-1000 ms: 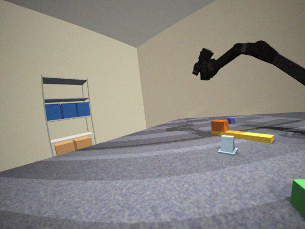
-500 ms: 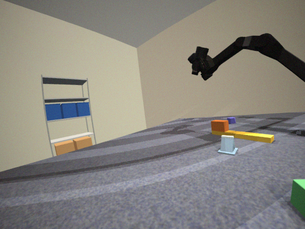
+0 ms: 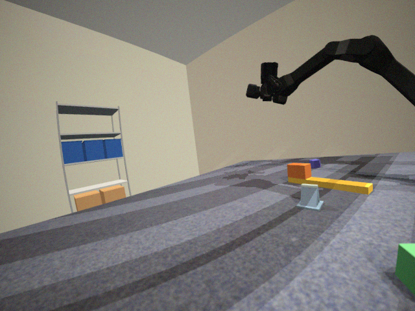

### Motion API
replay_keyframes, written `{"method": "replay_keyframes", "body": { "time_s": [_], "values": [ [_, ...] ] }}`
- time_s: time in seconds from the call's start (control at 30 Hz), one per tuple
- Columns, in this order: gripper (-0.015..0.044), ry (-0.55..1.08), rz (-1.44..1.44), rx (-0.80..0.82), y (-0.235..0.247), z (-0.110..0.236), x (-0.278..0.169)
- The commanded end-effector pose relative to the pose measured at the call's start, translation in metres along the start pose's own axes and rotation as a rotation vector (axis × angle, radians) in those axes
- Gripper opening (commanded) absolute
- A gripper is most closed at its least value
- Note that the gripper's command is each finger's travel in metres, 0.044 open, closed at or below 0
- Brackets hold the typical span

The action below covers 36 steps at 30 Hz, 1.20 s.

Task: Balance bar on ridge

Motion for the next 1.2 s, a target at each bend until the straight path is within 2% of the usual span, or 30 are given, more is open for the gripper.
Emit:
{"method": "replay_keyframes", "body": {
  "time_s": [0.0, 0.57, 1.17],
  "values": [
    [0.0315, 0.062, 0.177, 0.035, 0.002, 0.007, -0.006],
    [0.0315, 0.304, 0.863, 0.273, 0.000, 0.046, -0.027],
    [0.0315, 0.473, 1.547, 0.642, -0.016, 0.092, -0.047]
  ]
}}
Point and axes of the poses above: the point midway between the two fingers, 35 mm back from their tips, its own z axis back along the fingers, its own y axis across the jaws, x = y × z, the point moved 8 cm from there along z, back along the fingers, and after that the axes turned 8 degrees about -z, right-handed, at the moved point
